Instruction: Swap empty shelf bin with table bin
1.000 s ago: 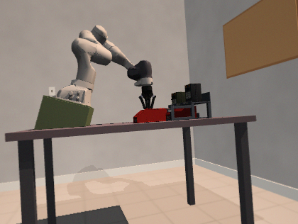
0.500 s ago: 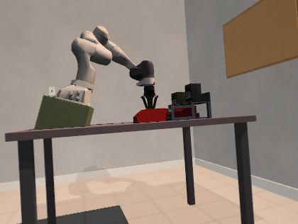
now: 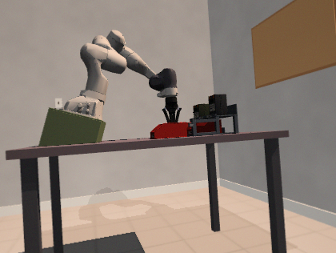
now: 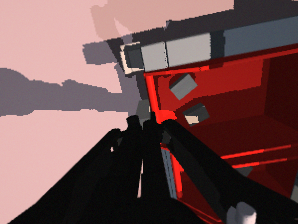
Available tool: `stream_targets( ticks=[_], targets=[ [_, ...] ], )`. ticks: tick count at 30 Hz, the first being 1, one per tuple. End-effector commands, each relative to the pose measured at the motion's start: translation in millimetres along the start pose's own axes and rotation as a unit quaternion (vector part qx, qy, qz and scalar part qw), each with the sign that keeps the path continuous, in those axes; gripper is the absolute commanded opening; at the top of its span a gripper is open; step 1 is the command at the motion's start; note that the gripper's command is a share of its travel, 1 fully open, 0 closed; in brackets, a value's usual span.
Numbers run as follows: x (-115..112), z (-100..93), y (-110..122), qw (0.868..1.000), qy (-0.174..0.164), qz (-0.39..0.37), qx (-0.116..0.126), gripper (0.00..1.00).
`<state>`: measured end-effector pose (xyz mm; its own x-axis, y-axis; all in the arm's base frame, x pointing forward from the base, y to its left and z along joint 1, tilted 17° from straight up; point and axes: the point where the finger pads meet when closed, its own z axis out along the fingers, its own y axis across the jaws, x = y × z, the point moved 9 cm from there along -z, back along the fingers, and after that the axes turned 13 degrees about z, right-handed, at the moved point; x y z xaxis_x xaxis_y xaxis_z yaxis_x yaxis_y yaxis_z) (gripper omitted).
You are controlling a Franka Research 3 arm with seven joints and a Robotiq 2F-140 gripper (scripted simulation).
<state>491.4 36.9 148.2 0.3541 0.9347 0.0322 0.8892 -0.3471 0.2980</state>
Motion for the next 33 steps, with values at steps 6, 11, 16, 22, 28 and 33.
stream_targets(
  ticks=[6,11,16,22,28,33],
  targets=[
    [2.1,1.1,7.9,1.000,-0.001,0.002,0.002,0.00],
    [2.9,1.2,11.5,1.000,-0.001,0.002,0.002,0.00],
    [3.3,1.2,12.9,1.000,-0.001,0.002,0.002,0.00],
    [3.5,1.2,14.1,1.000,-0.001,0.002,0.002,0.00],
    [3.5,1.2,14.2,1.000,-0.001,0.002,0.002,0.00],
    [3.5,1.2,14.2,1.000,-0.001,0.002,0.002,0.00]
  ],
)
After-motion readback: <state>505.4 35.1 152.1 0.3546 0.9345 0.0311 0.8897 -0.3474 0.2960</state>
